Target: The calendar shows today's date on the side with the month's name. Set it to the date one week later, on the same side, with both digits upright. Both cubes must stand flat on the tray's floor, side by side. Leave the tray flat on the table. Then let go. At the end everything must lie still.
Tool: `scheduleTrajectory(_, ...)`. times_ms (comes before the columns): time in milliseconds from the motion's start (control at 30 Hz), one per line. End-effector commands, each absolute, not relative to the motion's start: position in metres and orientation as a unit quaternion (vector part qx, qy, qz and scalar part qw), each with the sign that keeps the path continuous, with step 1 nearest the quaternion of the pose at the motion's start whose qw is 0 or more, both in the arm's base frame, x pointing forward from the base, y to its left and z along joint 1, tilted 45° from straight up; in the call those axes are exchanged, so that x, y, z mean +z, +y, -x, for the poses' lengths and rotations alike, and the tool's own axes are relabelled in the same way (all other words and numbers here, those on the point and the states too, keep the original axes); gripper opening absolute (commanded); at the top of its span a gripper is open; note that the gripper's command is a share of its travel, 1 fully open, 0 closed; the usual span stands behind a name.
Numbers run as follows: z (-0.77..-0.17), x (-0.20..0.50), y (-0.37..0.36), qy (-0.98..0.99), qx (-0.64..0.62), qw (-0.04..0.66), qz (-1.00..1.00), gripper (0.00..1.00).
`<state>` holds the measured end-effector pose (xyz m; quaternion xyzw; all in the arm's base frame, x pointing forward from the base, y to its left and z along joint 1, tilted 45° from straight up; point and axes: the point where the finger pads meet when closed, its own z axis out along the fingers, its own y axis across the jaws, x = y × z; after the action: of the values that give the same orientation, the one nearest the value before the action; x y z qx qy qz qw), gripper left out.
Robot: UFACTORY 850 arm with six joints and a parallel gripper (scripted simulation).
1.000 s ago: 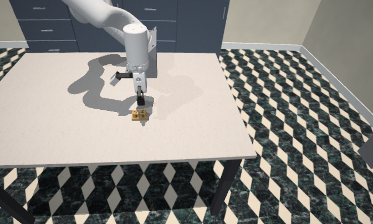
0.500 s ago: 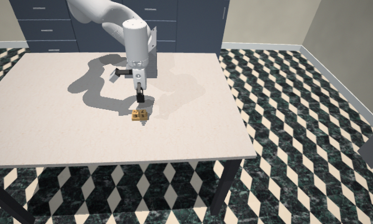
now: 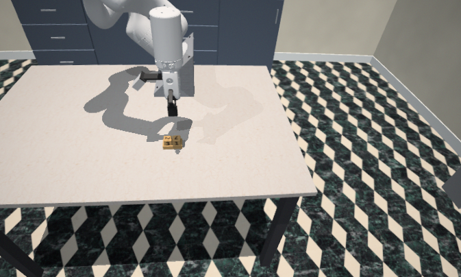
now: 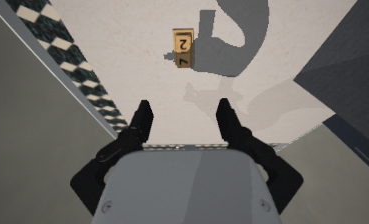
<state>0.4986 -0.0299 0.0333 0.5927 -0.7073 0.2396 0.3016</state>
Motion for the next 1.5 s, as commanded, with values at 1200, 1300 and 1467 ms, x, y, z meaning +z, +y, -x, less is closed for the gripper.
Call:
scheduleTrajectory(1200, -0.5002, 0.0379, -0.0254, -0.707, 0.240, 0.301, -0.593, 1.00)
scheduleTrajectory(1300, -0.5002, 0.0379, -0.0254, -0.707, 0.240, 0.301, -0.593, 1.00)
scheduleTrajectory(1467, -0.5002, 0.0379, -0.0254, -0.707, 0.240, 0.301, -0.593, 1.00)
